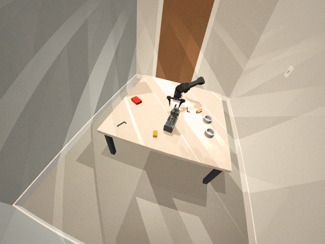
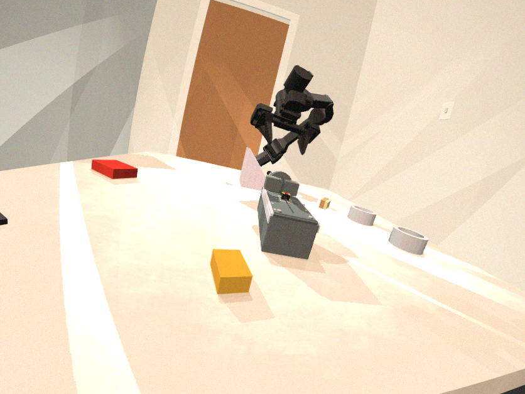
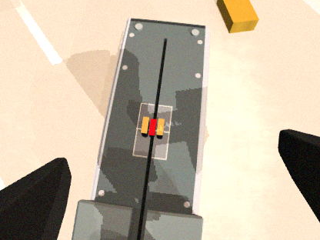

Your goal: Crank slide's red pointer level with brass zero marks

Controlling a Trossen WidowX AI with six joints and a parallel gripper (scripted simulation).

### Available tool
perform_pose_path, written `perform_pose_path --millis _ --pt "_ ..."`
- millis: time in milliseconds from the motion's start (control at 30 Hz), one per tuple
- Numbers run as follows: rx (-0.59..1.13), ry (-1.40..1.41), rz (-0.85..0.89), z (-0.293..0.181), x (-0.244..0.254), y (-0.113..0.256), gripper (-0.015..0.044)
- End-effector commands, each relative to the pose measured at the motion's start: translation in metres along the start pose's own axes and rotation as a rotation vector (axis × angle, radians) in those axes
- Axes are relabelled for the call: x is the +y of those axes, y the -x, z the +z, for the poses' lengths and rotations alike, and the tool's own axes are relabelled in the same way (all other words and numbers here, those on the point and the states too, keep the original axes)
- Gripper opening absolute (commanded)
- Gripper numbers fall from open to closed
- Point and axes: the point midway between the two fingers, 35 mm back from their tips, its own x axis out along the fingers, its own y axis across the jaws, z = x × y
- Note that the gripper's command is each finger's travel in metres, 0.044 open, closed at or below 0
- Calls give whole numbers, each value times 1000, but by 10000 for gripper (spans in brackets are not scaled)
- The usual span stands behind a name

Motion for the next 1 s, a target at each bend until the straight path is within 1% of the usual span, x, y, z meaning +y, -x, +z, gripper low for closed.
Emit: perform_pose_path --millis 0,367,667,800,967 --pt "-2 5 7 3 6 7 440" --pt "-37 -103 -64 -40 15 53 440" --pt "-68 -194 -120 -84 22 81 440" --pt "-73 -210 -129 -92 23 84 440" --pt "-71 -209 -130 -103 22 69 440"
